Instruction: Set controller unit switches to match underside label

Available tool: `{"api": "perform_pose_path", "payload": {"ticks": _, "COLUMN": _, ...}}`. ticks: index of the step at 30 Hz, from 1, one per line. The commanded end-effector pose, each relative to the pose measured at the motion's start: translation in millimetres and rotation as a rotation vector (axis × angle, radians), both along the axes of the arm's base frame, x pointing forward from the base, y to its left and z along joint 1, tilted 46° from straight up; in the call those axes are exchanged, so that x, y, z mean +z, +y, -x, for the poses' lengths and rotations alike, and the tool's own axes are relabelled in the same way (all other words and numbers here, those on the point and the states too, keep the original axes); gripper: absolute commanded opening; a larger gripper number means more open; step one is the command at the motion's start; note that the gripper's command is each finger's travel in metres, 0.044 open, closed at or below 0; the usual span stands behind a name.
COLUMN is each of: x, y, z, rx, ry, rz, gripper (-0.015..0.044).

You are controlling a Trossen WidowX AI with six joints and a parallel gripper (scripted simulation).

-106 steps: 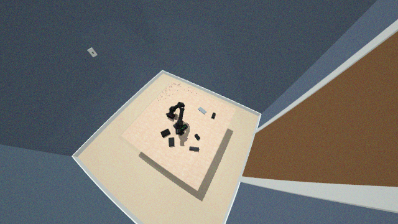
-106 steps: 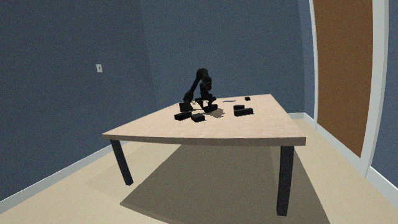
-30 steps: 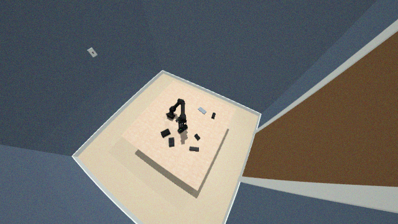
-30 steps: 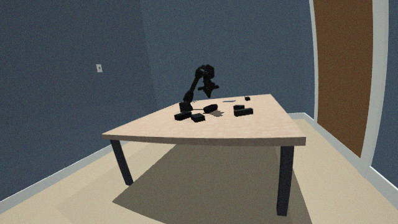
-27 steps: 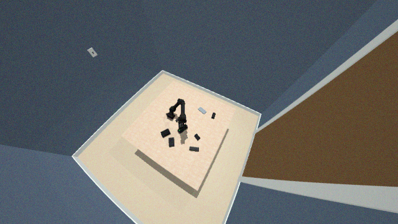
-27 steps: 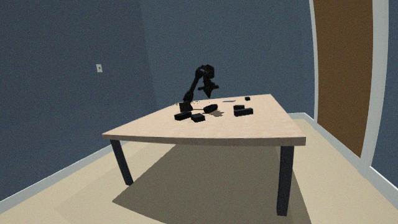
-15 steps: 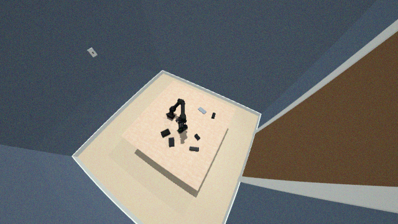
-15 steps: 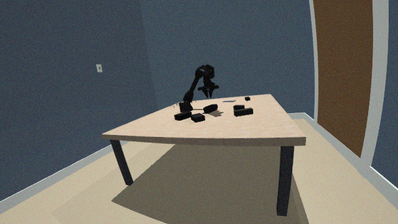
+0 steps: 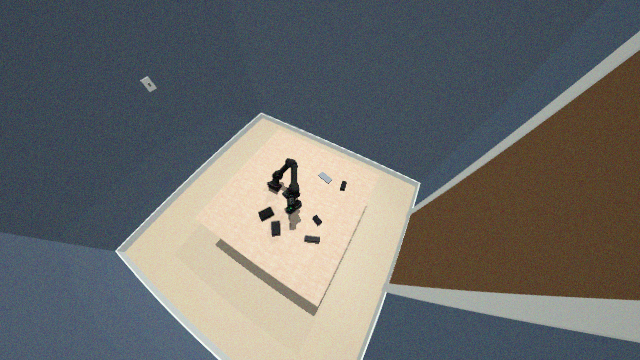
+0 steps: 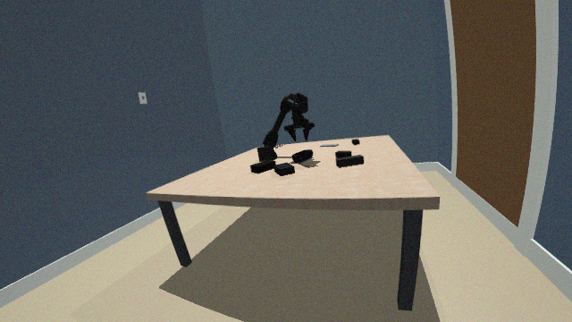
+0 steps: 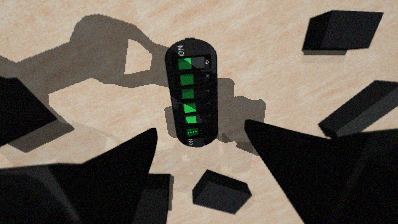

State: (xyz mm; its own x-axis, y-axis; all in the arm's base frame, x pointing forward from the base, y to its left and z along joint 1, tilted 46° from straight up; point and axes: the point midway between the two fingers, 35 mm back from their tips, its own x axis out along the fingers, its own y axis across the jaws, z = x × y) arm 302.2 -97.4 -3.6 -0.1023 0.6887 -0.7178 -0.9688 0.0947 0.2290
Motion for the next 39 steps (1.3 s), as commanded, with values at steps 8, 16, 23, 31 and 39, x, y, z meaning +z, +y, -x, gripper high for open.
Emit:
{"api": "perform_pose_path", "payload": {"ticks": 8, "x": -19, "y": 32, "z": 33, "rx": 0.005, "ry": -0.002, "rz": -0.016, "gripper": 0.0125}}
{"api": "perform_pose_path", "payload": {"ticks": 16, "x": -27, "y": 47, "z": 51, "rx": 0.012, "ry": -0.006, "rz": -0.023, "gripper": 0.0}}
{"api": "perform_pose_path", "payload": {"ticks": 23, "x": -27, "y": 47, "z": 51, "rx": 0.012, "ry": -0.006, "rz": -0.023, "gripper": 0.0}}
{"api": "perform_pose_path", "payload": {"ticks": 31, "x": -27, "y": 46, "z": 50, "rx": 0.016, "ry": -0.01, "rz": -0.02, "gripper": 0.0}}
{"api": "perform_pose_path", "payload": {"ticks": 39, "x": -13, "y": 30, "z": 46, "rx": 0.015, "ry": -0.01, "rz": -0.017, "gripper": 0.0105}}
